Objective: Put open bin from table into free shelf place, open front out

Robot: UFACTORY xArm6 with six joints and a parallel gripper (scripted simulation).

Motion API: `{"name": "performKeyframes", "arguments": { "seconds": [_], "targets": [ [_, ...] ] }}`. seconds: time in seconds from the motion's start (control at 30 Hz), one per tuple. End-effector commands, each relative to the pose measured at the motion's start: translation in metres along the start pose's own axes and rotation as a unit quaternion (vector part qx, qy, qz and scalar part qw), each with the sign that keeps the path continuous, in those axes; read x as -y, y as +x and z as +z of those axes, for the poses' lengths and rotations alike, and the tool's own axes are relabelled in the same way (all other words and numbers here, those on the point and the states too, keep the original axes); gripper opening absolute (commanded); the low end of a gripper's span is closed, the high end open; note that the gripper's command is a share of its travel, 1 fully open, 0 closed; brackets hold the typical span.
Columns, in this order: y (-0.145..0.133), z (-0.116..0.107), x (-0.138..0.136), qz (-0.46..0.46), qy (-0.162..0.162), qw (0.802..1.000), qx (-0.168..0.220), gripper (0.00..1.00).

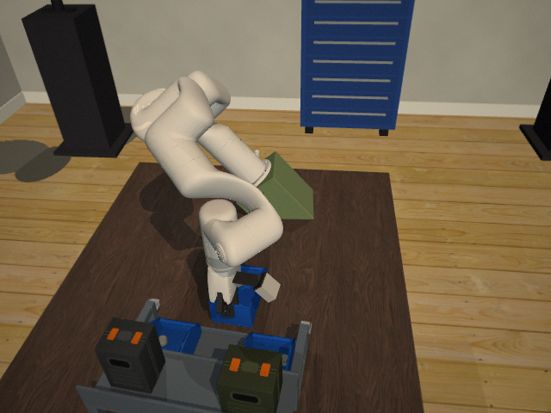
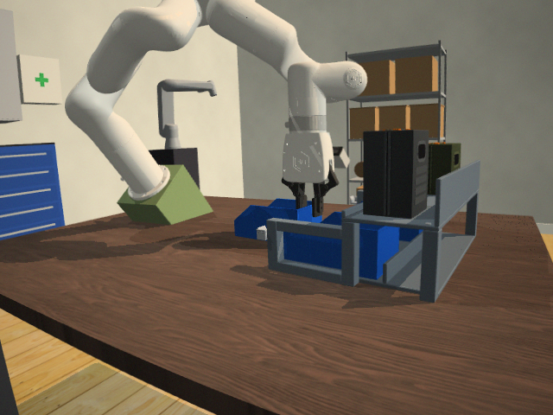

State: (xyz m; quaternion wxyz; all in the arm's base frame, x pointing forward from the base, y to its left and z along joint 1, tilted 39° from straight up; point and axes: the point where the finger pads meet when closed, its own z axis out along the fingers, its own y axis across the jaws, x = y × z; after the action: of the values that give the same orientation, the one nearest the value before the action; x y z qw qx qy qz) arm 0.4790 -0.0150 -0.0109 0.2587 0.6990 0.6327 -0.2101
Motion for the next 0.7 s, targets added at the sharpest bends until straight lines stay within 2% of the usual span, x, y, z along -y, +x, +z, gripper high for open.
{"name": "performKeyframes", "arguments": {
  "seconds": [0.0, 0.03, 0.07, 0.67],
  "targets": [
    [0.0002, -0.0013, -0.0009, 0.0, -0.001, 1.0, -0.001, 0.33],
    [0.0002, -0.0013, -0.0009, 0.0, -0.001, 1.0, -0.001, 0.33],
    [0.0002, -0.0015, -0.001, 0.0, -0.001, 1.0, -0.001, 0.0],
    [0.0002, -0.0015, -0.001, 0.0, -0.001, 1.0, -0.001, 0.0]
  ]
}}
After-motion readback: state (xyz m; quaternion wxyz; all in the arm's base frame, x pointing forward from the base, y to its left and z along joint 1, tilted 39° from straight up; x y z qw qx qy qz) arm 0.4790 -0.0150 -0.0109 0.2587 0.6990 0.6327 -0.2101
